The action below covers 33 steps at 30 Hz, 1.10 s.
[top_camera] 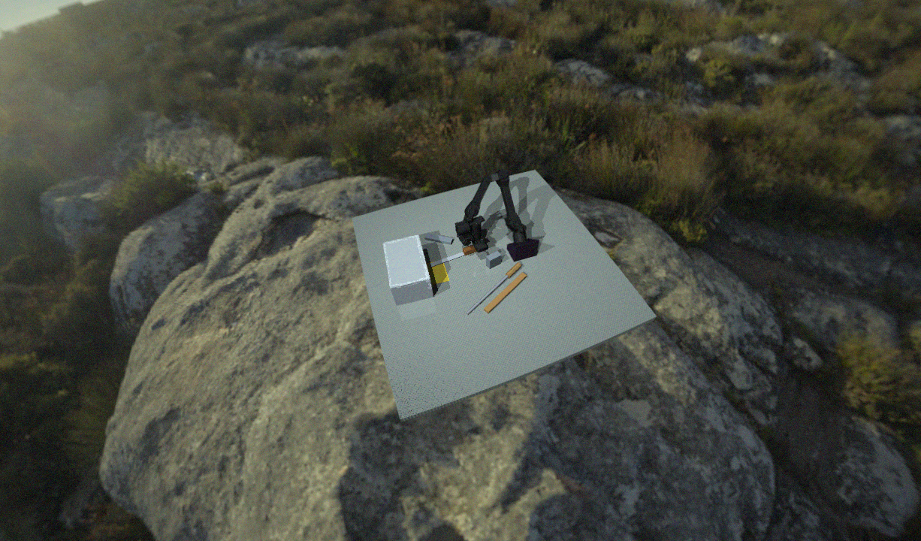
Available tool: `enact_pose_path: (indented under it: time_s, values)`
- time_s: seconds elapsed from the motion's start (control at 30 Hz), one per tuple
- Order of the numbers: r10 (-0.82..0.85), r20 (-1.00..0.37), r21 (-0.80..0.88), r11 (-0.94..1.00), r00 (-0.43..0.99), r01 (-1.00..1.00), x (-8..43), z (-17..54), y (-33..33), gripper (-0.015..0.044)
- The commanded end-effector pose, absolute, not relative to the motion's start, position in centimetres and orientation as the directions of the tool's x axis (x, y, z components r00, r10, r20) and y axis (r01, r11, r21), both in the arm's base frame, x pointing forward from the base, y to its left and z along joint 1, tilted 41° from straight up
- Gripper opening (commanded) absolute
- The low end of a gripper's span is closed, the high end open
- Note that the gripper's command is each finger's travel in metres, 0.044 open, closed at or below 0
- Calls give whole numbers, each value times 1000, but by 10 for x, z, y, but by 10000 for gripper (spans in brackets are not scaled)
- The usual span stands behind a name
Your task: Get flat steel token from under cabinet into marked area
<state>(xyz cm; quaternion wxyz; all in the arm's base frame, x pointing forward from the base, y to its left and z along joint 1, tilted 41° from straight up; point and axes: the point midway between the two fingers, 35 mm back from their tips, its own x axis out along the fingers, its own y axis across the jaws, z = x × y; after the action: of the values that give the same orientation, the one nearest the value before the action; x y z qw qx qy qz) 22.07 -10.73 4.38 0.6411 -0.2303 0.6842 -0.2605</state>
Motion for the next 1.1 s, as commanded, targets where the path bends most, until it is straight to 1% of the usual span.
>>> enact_pose_path:
  time_s: [0.0, 0.07, 0.23, 0.33, 0.97, 1.07]
  values:
    - [-649, -757, -652, 758, -72, 19, 221, 44, -107, 157]
    - [-649, -757, -652, 758, -72, 19, 221, 44, -107, 200]
    - [-649, -757, -652, 758, -72, 19, 221, 44, -107, 200]
    - [-649, -757, -652, 758, -72, 19, 221, 44, -107, 270]
    - [-649, -758, -651, 759, -71, 16, 215, 40, -110, 270]
    - [-649, -758, -652, 758, -65, 25, 220, 42, -109, 191]
